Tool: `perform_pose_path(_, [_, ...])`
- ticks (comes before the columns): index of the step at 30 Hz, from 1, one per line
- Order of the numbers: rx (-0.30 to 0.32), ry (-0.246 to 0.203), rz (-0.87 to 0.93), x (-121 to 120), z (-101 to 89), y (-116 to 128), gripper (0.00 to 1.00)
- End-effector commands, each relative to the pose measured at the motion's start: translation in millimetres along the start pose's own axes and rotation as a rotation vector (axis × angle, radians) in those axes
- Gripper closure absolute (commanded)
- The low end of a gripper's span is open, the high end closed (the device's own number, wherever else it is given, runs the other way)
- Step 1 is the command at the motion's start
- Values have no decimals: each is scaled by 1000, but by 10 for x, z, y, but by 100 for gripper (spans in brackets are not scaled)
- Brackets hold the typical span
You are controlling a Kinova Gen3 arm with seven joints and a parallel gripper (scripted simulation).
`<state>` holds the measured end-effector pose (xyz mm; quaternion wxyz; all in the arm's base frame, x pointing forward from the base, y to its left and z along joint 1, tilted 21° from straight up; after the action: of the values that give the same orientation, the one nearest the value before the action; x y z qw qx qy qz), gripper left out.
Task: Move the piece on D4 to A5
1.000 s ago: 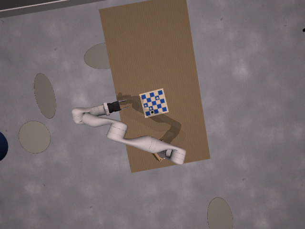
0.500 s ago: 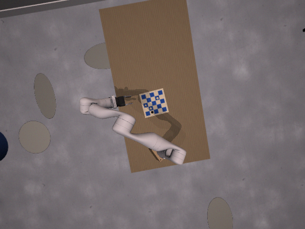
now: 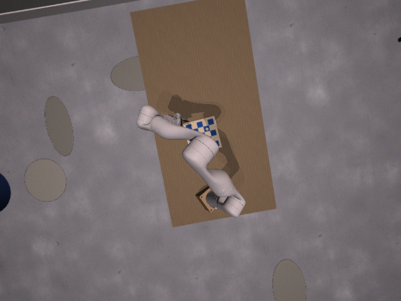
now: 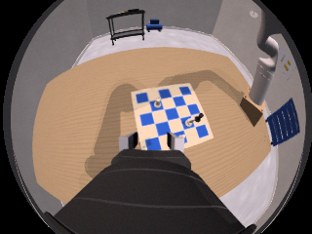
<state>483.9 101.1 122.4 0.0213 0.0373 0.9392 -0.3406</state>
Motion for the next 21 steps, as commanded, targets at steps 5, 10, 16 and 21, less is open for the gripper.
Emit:
perform_pose_path(5, [-167,-11,136,42,-4,-732,0])
perform_pose_path(10, [-261,-19,216,185,62,-1044,0])
perform_pose_path(16, [-349,-33,301,369,119,-1323,0])
perform_pose_path(21, [-370,-37,322,419,131,-1387,0])
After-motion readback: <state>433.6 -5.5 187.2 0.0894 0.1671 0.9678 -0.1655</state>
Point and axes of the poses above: the point where the finger pads meet when closed, its own z axis out along the fingers, its own x axis across the jaws, y = z × x, the point moved 3 cm from there along -z, back along the fingers, and after that the axes turned 11 degrees about -z, right-handed, at the moved point
